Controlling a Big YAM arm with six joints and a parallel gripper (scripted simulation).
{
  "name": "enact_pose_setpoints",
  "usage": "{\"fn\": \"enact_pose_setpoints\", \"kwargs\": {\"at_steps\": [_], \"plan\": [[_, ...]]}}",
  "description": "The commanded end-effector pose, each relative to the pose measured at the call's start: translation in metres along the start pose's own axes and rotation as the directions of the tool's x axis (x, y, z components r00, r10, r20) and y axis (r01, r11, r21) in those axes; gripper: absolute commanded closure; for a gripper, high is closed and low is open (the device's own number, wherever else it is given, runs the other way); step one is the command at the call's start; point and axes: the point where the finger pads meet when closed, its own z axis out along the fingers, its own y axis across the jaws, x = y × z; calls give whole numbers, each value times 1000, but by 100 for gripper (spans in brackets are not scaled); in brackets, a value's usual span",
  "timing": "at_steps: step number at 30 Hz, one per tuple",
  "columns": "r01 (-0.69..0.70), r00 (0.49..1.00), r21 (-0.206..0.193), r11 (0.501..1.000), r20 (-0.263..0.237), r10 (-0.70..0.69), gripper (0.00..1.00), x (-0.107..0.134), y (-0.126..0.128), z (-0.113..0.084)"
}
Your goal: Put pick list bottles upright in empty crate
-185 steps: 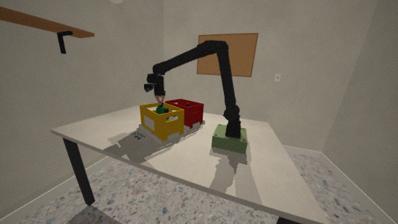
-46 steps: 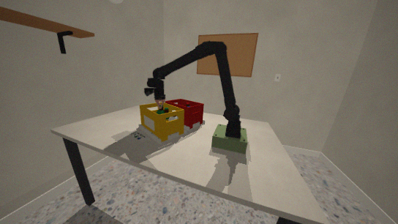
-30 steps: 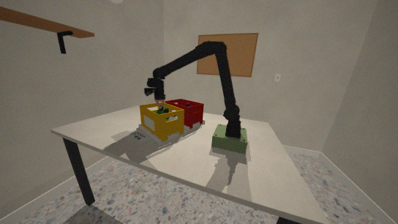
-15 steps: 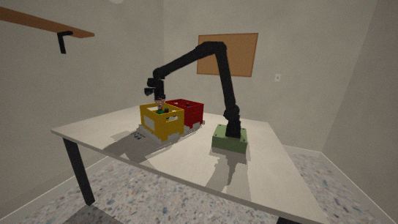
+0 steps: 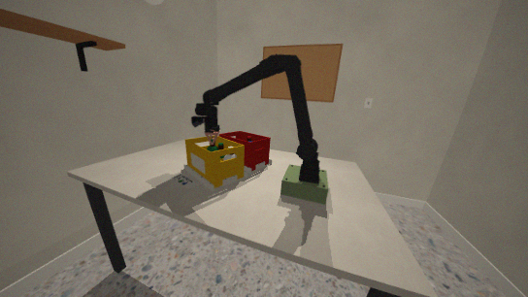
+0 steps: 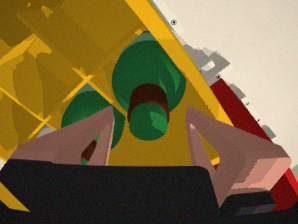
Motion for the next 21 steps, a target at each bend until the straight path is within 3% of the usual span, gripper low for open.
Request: {"fn": "enact_pose_setpoints", "kwargs": {"at_steps": [1,21], "plan": [[-7,1000,14,1000,19,7,39,-1,-4,-2],[-7,1000,13,1000,17,7,39,0,-5,0]]}}
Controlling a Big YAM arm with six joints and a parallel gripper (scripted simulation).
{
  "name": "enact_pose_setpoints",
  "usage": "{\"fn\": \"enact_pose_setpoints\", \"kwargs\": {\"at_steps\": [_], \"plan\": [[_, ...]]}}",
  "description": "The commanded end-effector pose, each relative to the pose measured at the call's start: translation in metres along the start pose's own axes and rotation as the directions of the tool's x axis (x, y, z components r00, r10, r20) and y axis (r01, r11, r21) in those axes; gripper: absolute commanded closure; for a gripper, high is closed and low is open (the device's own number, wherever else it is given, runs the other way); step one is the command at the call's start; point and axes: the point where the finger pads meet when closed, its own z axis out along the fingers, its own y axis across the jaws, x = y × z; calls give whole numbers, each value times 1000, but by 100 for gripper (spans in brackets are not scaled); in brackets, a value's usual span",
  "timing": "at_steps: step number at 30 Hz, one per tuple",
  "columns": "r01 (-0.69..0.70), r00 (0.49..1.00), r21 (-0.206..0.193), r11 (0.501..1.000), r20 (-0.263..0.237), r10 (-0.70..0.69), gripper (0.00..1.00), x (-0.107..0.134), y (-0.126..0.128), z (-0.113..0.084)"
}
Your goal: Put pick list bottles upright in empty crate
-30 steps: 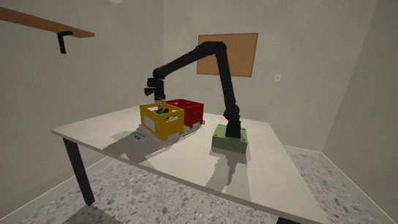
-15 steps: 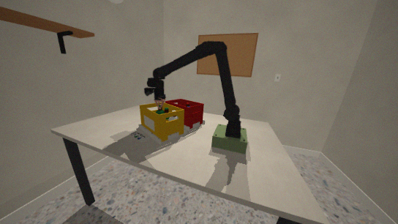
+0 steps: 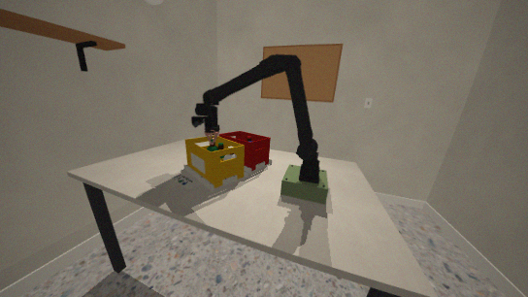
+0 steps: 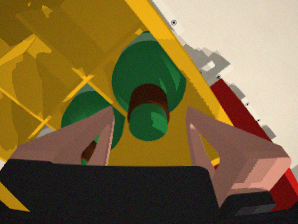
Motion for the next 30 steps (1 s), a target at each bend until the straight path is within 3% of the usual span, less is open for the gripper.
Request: {"fn": "enact_pose_setpoints", "kwargs": {"at_steps": [1,18,21,23,27,28,30], "plan": [[-7,1000,12,1000,16,7,39,1,-5,0],[-7,1000,12,1000,16,7,39,1,-6,0],[-7,1000,17,1000,24,7,39,2,-6,-23],[-8,998,41,999,63,5,39,-12,-14,-46],[-7,998,41,999,63,4,39,-12,-14,-51],[-6,1000,18,1000,26,5,39,-11,-13,-30],[-6,999,30,1000,45,5,39,-11,-14,-48]]}}
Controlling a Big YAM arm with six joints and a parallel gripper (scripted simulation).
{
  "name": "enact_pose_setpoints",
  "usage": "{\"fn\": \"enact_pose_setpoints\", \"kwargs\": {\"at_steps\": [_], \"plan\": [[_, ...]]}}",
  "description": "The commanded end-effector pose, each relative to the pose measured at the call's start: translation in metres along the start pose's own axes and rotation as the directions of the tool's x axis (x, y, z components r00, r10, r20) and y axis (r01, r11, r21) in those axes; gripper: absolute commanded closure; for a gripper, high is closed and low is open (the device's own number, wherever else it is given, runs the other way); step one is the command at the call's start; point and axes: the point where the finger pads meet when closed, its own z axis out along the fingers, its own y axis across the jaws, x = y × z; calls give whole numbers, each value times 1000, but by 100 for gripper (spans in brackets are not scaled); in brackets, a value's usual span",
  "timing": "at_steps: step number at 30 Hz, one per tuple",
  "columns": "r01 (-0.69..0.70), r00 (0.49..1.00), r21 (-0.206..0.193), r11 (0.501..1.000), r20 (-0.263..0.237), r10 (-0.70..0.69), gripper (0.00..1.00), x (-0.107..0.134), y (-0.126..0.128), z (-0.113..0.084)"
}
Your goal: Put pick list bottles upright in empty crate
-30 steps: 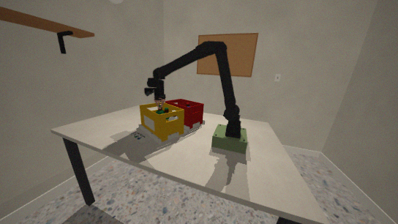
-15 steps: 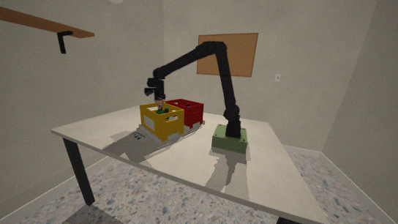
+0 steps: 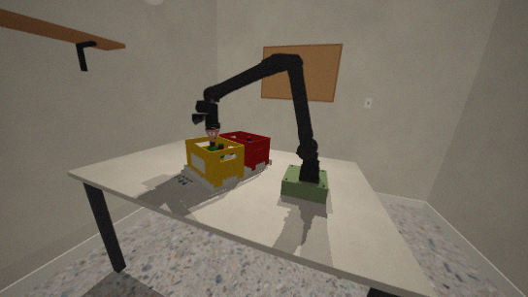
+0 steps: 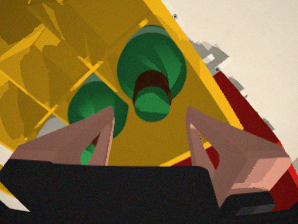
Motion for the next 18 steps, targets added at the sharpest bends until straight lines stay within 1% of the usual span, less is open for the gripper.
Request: {"fn": "enact_pose_setpoints", "kwargs": {"at_steps": [1,5,7,11,14,15,16,18], "plan": [[-6,998,45,999,69,3,39,-16,-16,-47],[-5,998,45,999,69,2,39,-15,-16,-57],[-4,998,38,999,58,2,39,-15,-15,-55],[-3,998,44,999,67,0,39,-14,-15,-72],[-3,998,41,999,63,0,39,-14,-15,-72],[-2,999,23,1000,33,1,39,-15,-16,-56],[-2,999,24,1000,35,1,39,-15,-15,-60],[-2,998,41,999,62,-1,39,-13,-14,-82]]}}
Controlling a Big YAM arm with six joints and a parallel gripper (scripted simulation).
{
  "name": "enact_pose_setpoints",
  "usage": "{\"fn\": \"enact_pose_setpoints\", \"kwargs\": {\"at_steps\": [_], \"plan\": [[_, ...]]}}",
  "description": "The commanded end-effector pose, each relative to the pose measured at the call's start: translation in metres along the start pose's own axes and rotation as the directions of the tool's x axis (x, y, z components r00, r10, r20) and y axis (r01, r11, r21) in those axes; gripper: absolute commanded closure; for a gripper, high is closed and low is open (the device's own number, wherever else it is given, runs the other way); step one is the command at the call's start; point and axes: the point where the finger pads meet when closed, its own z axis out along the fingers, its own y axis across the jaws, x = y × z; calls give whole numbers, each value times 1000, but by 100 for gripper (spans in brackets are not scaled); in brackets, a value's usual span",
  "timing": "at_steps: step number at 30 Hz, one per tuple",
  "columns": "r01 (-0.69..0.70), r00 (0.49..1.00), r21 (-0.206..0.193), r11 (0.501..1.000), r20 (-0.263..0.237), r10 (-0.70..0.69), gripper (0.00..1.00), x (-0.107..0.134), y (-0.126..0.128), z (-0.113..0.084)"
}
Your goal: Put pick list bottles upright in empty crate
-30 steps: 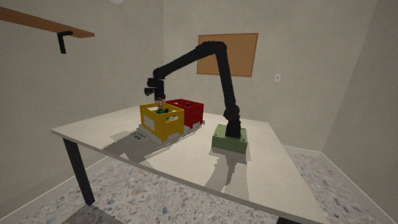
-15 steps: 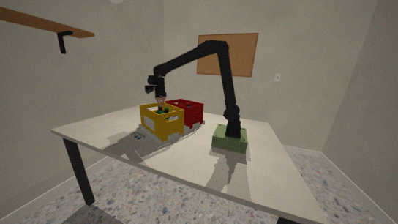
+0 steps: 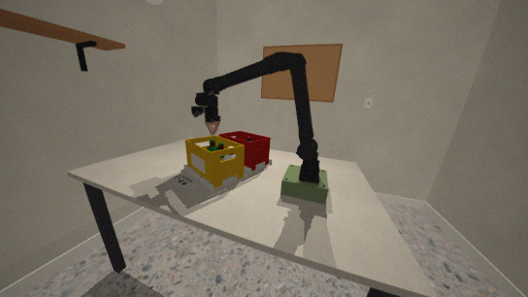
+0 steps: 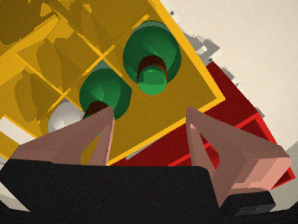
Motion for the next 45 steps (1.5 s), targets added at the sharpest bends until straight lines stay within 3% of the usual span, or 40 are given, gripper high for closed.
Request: {"fn": "enact_pose_setpoints", "kwargs": {"at_steps": [1,3,11,45], "plan": [[-1,997,48,999,74,-3,39,-14,-14,-50],[-1,997,47,999,73,-3,39,-13,-14,-55],[2,999,26,1000,39,-3,39,-16,-16,-44],[3,999,31,1000,47,-5,39,-19,-18,-52]]}}
